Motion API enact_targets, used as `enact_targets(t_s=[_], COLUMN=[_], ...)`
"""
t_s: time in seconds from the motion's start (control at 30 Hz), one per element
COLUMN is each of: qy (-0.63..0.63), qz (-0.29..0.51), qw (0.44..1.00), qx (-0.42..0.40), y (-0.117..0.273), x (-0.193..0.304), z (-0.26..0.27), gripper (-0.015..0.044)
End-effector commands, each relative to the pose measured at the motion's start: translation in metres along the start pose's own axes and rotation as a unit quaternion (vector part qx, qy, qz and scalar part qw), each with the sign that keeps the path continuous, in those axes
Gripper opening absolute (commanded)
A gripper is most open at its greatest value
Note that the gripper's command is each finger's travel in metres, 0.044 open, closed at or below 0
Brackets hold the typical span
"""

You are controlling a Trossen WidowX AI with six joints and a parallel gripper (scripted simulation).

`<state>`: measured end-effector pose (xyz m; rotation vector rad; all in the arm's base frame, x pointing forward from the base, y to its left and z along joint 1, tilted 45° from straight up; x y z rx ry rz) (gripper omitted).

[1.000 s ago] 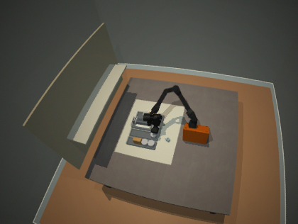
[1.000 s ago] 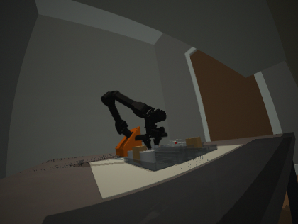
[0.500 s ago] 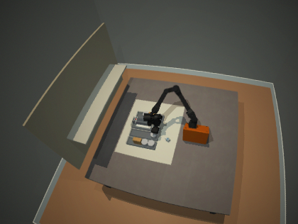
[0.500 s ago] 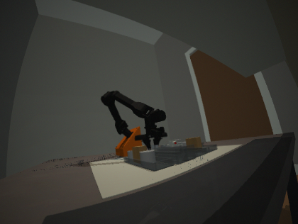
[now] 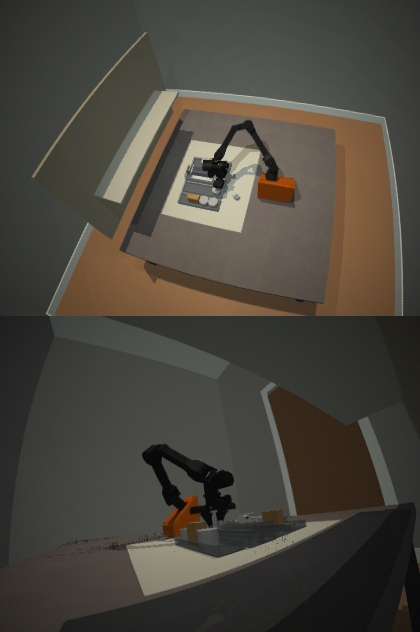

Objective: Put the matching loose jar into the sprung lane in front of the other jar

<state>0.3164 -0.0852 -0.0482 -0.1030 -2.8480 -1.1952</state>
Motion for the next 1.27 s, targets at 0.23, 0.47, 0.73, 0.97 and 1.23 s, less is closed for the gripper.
enact_targets(t_s=[0.23, 0.47, 0.73, 0.97, 1.23], qy=[-0.002, -0.002, -0.002, -0.002, -0.001], qz=[0.000, 0.000, 0.000, 0.000, 0.001], qw=[1.000, 1.000, 1.000, 1.000, 1.000], qx=[0.001, 0.001, 0.001, 0.001, 0.000], y=[0.000, 0.005, 0.020, 0.021, 0.021], x=[0.000, 0.000, 0.000, 0.014, 0.040], z=[0.000, 0.000, 0.001, 0.003, 0.006], gripper=[0.0236, 0.0272, 0.0272, 0.0272, 0.0272])
Point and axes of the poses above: the point midway between the two fingers, 35 mm back from their tips, its own y axis back along the fingers, its own z axis across the jaws, x = y × z, the point moved 2 cm from there along y, back along the fingers, and after that the axes turned 6 degrees about y, right-handed, at the moved point
